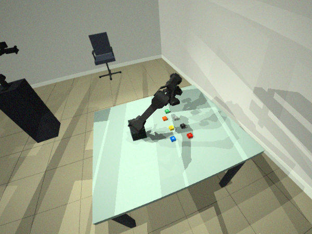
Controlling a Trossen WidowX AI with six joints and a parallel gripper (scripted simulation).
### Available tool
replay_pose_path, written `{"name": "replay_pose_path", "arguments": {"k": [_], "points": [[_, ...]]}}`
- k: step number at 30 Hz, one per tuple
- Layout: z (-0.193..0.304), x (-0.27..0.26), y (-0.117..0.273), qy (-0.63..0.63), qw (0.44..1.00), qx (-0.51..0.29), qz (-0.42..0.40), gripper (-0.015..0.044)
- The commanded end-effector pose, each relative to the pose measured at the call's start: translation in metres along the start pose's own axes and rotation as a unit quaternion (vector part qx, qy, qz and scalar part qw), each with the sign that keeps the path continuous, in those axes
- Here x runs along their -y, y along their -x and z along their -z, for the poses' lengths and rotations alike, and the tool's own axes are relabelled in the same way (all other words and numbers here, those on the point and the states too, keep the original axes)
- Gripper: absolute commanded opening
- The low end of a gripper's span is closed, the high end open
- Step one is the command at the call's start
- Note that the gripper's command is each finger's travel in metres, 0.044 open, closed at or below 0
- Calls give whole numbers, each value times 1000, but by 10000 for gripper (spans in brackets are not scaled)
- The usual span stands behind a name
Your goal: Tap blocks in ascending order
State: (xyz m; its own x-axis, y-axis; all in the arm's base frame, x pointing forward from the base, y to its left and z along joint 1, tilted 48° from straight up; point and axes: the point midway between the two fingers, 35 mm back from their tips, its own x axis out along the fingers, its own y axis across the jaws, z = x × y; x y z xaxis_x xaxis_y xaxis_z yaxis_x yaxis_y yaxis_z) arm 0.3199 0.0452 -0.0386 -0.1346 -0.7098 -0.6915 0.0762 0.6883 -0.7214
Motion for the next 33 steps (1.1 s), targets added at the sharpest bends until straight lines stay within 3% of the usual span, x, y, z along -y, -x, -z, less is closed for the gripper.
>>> {"name": "replay_pose_path", "arguments": {"k": [1, 13, 22, 28, 33], "points": [[5, 68, 4, 1, 1000, -2, 0, 20], [72, 211, -8, -1, 1000, -7, 17, 20], [74, 212, -11, -1, 1000, -7, 17, 20], [74, 215, -81, 0, 1000, -7, 17, 20], [75, 216, -89, -1, 1000, -7, 19, 20]]}}
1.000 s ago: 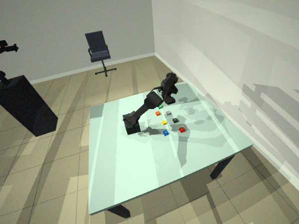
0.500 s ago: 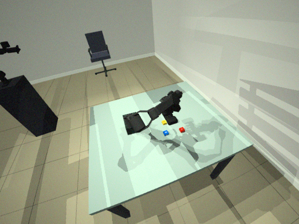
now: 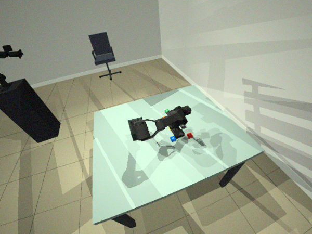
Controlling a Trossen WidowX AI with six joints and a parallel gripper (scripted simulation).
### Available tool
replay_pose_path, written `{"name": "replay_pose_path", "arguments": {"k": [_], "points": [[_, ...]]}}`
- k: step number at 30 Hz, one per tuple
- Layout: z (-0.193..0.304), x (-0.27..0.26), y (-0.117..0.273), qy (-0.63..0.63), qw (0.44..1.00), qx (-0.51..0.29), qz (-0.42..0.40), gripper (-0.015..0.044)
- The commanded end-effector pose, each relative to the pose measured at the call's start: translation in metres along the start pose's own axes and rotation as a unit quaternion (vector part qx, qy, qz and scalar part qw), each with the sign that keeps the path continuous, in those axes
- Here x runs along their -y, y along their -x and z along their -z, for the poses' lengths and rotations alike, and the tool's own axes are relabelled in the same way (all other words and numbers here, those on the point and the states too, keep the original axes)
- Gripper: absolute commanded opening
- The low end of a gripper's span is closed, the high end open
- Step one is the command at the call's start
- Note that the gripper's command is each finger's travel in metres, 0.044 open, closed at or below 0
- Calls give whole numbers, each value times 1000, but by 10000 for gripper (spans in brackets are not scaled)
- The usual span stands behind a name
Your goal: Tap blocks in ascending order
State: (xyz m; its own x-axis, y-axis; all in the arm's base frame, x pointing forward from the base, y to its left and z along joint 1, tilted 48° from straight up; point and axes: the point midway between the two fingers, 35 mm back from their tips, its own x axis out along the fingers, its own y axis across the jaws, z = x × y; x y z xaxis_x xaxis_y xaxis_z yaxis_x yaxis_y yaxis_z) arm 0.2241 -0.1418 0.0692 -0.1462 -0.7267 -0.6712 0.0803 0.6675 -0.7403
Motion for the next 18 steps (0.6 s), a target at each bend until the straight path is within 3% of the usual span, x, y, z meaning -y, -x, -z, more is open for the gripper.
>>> {"name": "replay_pose_path", "arguments": {"k": [1, 18], "points": [[4, 2, -18, 3, 1000, -2, 5, 20], [4, 2, -38, 3, 1000, -2, 5, 20]]}}
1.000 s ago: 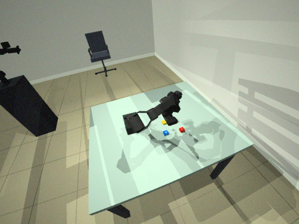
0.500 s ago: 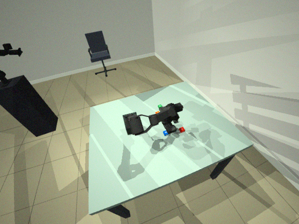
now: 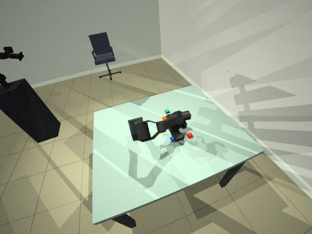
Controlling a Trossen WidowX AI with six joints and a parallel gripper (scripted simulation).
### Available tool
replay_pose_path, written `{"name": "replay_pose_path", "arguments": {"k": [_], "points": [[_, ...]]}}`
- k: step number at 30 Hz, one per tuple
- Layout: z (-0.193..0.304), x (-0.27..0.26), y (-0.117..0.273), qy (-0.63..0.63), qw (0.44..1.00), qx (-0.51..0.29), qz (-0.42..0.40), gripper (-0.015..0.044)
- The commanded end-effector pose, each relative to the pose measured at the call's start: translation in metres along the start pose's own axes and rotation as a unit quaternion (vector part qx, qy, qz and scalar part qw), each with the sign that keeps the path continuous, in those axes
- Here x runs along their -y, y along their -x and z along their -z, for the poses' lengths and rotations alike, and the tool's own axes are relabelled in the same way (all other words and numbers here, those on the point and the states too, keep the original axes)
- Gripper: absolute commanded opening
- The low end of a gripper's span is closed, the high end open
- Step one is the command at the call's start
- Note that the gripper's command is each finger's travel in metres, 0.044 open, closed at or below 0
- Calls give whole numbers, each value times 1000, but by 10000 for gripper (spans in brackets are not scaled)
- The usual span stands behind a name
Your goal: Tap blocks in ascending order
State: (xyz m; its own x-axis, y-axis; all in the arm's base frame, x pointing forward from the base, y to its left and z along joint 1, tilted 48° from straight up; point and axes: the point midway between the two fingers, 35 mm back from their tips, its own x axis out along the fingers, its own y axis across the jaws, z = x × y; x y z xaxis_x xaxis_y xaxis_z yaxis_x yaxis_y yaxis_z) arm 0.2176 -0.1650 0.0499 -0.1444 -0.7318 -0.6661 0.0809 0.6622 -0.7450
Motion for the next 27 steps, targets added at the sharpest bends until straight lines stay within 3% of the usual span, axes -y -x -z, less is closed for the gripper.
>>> {"name": "replay_pose_path", "arguments": {"k": [1, 13, 17, 21, 27], "points": [[2, 0, -9, 3, 1000, -3, 1, 20], [3, 0, -18, 3, 1000, -3, 2, 20], [2, 0, 10, 3, 1000, -3, 1, 20], [2, 0, 13, 3, 1000, -3, 1, 20], [-23, -37, 28, 8, 1000, 10, -14, 178]]}}
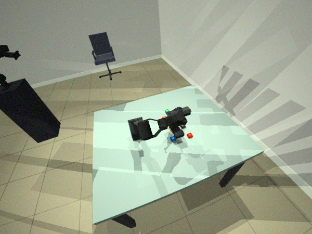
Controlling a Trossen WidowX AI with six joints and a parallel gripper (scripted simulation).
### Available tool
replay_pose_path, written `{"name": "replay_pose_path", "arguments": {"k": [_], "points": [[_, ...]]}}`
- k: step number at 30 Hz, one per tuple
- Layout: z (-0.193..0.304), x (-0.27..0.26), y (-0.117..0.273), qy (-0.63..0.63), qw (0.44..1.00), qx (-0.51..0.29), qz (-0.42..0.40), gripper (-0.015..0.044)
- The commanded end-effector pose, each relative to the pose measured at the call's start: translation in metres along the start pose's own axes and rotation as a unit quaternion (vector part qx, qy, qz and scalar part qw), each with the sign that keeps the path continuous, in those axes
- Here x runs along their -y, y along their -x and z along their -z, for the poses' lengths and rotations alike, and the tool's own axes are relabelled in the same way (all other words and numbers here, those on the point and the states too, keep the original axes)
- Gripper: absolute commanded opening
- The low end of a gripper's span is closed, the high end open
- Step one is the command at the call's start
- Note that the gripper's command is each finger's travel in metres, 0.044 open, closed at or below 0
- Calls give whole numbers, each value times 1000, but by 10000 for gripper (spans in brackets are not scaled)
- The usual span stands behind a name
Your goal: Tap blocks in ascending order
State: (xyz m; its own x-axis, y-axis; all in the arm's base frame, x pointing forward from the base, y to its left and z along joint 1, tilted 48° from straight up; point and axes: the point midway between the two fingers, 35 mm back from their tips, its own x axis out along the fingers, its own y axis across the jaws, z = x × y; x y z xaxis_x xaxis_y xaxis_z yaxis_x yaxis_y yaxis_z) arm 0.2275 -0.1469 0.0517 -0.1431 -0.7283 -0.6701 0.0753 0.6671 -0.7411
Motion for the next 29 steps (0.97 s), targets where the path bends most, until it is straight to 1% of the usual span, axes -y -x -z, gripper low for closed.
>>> {"name": "replay_pose_path", "arguments": {"k": [1, 5, 8, 9, 14, 20, 23, 29], "points": [[-24, -39, 17, 7, 1000, 13, -15, 204], [-44, -99, 39, 12, 999, 19, -29, 309], [-50, -142, 52, 13, 999, 17, -37, 387], [-51, -156, 56, 13, 999, 16, -39, 400], [-41, -227, 73, 12, 999, 8, -36, 400], [-9, -304, 81, 3, 1000, -1, -14, 400], [2, -321, 81, -1, 1000, -2, -7, 400], [2, -322, 80, -1, 1000, -2, -6, 400]]}}
